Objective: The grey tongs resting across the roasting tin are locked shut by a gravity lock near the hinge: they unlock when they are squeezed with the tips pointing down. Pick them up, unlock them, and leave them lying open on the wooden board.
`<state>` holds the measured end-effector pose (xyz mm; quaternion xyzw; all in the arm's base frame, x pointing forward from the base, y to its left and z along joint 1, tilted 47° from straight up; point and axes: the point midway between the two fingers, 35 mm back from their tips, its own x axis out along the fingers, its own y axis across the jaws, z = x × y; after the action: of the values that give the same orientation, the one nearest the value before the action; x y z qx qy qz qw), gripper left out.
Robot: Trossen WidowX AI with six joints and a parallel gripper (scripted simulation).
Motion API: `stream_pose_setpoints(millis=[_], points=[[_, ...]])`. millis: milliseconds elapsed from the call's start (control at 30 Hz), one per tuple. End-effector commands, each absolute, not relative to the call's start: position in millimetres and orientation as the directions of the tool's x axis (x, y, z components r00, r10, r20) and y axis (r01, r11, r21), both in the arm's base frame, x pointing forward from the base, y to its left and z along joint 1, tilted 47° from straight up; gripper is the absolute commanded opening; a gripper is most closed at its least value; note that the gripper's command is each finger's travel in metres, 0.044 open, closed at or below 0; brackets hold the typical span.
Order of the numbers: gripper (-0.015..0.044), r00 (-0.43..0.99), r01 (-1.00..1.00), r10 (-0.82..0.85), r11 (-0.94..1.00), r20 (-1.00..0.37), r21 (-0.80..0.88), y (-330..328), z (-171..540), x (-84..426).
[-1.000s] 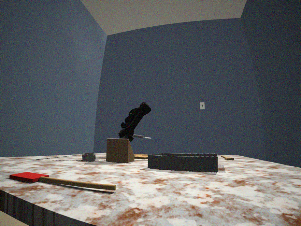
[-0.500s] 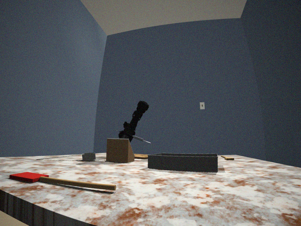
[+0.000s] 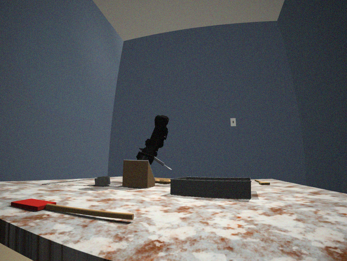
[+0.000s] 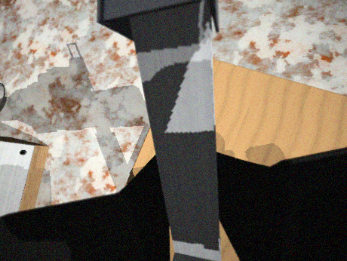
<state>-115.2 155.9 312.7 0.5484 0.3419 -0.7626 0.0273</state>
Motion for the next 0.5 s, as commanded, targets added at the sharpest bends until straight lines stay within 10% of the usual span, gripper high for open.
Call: stream_pose_setpoints(millis=[0,467], points=[[-0.0150,-0.455,0.414,0.317,-0.753,-0.832,-0.512,152,317,-115],[-0.0150,-0.643,0.364,0.296,-0.693,-0.706,-0.622,149,338,-115]])
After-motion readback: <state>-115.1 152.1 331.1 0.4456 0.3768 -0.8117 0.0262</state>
